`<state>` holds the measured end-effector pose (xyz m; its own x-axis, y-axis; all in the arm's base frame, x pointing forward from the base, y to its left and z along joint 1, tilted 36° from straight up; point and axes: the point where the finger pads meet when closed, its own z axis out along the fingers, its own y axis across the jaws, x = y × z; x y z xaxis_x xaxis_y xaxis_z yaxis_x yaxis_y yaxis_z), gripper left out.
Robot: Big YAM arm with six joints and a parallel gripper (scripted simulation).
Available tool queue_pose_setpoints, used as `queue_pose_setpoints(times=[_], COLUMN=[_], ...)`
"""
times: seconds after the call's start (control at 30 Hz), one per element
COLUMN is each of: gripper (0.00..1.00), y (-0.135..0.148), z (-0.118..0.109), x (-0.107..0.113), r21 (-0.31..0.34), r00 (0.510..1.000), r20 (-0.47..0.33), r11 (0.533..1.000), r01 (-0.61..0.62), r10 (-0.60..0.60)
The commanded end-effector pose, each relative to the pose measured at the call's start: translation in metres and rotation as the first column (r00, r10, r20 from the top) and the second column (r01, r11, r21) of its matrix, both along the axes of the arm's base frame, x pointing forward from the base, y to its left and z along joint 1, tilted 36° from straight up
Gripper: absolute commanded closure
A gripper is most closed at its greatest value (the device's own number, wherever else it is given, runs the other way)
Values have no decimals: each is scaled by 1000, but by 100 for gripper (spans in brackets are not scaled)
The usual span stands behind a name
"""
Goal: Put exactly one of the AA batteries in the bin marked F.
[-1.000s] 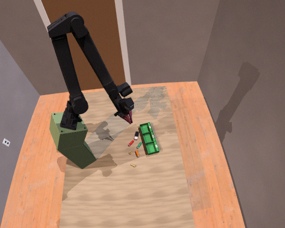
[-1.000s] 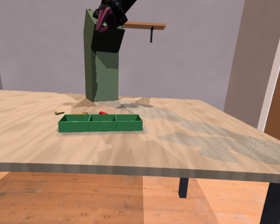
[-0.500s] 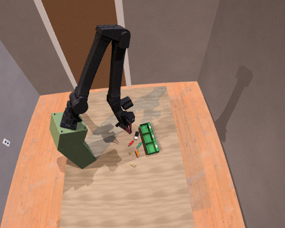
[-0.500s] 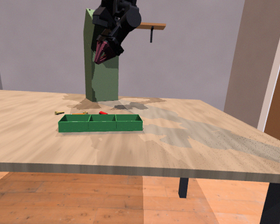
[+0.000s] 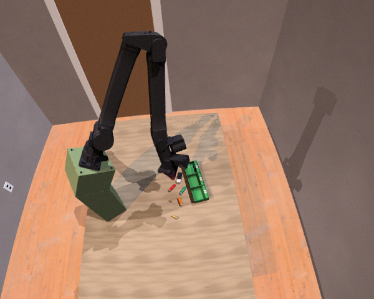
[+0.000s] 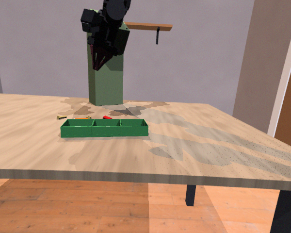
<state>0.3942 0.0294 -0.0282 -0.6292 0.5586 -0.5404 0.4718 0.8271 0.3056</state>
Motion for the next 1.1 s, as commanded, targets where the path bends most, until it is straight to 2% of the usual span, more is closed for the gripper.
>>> queue_pose_setpoints(times=[0.0,0.13,0.17,0.2,0.23,0.3,0.33,0.37,0.4,0.43,0.47,0.5,0.67,0.93,0.97,1.0,1.07], gripper=[92,92,92,92,92,92,92,92,92,92,92,92,92,92,92,92,92], y=[-8,-13,-14,-16,-16,-19,-19,-22,-22,-25,-25,-25,-13,-19,-13,-14,-12], z=[7,11,-1,14,10,18,12,24,19,30,27,18,15,22,17,18,12], x=[3,4,-1,4,2,4,1,4,2,4,3,-1,-6,-1,-5,11,26], r21=[-61,-33,-30,-25,-18,-4,-2,4,12,17,23,32,37,23,28,-17,-73], r00=[996,966,960,951,941,921,913,900,887,874,859,848,833,847,834,814,767], r20=[-15,-56,-90,-61,-72,-56,-74,-48,-55,-31,-31,-50,-57,-35,-50,-38,-48], r11=[994,967,963,952,943,922,915,901,889,875,860,849,835,848,836,814,764], r01=[-87,-253,-267,-306,-331,-387,-403,-433,-458,-484,-510,-527,-549,-530,-548,-581,-641], r10=[86,251,264,304,329,386,402,433,458,485,511,528,551,530,549,580,640])
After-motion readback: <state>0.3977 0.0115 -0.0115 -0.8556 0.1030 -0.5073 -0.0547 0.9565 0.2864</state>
